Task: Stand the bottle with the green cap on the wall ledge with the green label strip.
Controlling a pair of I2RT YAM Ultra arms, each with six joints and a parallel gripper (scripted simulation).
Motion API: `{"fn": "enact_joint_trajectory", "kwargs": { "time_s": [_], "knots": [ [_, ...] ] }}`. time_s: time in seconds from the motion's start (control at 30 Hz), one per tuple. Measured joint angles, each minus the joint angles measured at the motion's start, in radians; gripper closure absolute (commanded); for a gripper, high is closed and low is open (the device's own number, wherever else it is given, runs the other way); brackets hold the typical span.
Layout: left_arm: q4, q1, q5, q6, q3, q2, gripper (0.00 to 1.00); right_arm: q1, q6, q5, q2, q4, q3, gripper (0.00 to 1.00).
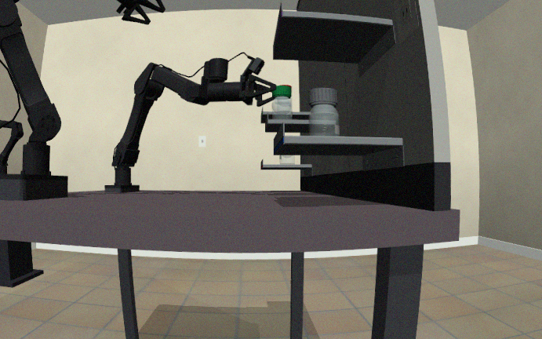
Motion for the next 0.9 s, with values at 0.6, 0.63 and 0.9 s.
{"fn": "enact_joint_trajectory", "kwargs": {
  "time_s": [0.6, 0.63, 0.9],
  "knots": [
    [-0.026, 0.012, 0.012, 0.0, 0.074, 0.053, 0.18, 0.0, 0.0, 0.0, 0.0, 0.0, 0.0, 0.11],
    [-0.026, 0.012, 0.012, 0.0, 0.074, 0.052, 0.28, 0.0, 0.0, 0.0, 0.0, 0.0, 0.0, 0.11],
    [-0.026, 0.012, 0.012, 0.0, 0.074, 0.053, 0.38, 0.0, 0.0, 0.0, 0.0, 0.0, 0.0, 0.11]
  ]
}}
